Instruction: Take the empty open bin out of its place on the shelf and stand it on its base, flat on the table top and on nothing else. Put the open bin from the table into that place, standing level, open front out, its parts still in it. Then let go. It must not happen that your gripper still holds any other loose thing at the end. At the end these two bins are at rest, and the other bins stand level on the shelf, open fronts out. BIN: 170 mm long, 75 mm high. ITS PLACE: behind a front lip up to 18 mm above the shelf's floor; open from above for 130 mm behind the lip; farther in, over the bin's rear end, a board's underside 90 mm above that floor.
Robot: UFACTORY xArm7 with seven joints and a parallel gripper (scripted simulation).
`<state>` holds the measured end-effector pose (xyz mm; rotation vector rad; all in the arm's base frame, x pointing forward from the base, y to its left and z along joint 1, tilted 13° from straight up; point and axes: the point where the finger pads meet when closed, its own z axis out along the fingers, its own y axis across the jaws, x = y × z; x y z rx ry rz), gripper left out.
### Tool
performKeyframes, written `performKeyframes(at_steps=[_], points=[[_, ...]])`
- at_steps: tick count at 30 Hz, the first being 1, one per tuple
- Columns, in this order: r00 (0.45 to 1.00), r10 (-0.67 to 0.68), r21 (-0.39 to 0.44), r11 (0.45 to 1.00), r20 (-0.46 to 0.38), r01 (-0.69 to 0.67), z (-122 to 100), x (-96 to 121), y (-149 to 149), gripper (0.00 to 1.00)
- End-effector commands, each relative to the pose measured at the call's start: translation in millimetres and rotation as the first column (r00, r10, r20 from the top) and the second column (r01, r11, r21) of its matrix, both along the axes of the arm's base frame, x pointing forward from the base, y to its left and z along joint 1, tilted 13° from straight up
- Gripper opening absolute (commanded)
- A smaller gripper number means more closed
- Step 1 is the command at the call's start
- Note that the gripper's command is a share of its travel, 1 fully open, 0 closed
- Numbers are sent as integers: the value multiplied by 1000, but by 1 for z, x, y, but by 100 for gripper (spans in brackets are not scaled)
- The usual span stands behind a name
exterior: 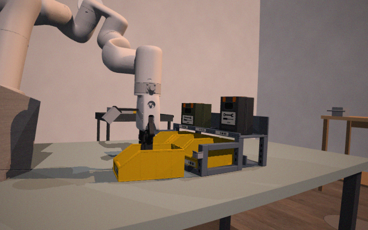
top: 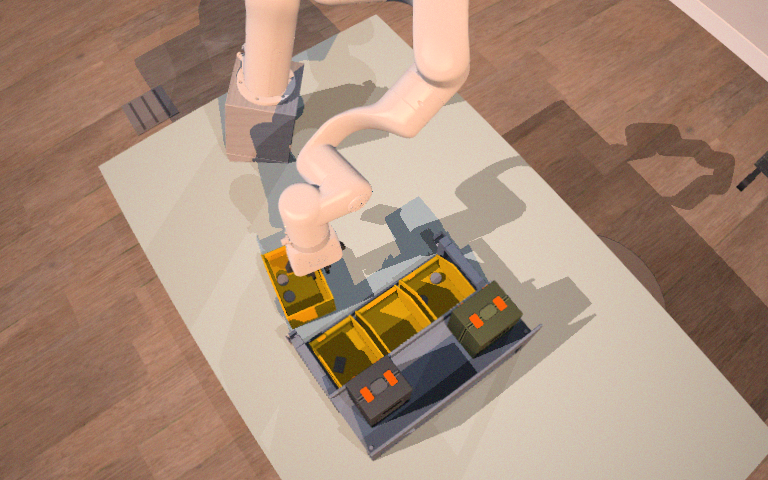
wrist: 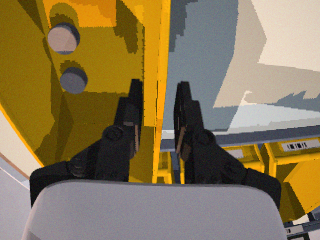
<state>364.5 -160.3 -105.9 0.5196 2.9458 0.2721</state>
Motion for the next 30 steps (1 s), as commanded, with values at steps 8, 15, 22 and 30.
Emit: performKeyframes(at_steps=[8, 15, 22, 30], points=[[1000, -1, -2, 1000, 2, 1, 1, 1, -1, 0], [1000, -1, -2, 1000, 2, 1, 1, 1, -1, 0], [1000, -1, -2, 1000, 2, 1, 1, 1, -1, 0], [1000, -1, -2, 1000, 2, 1, 1, 1, -1, 0]])
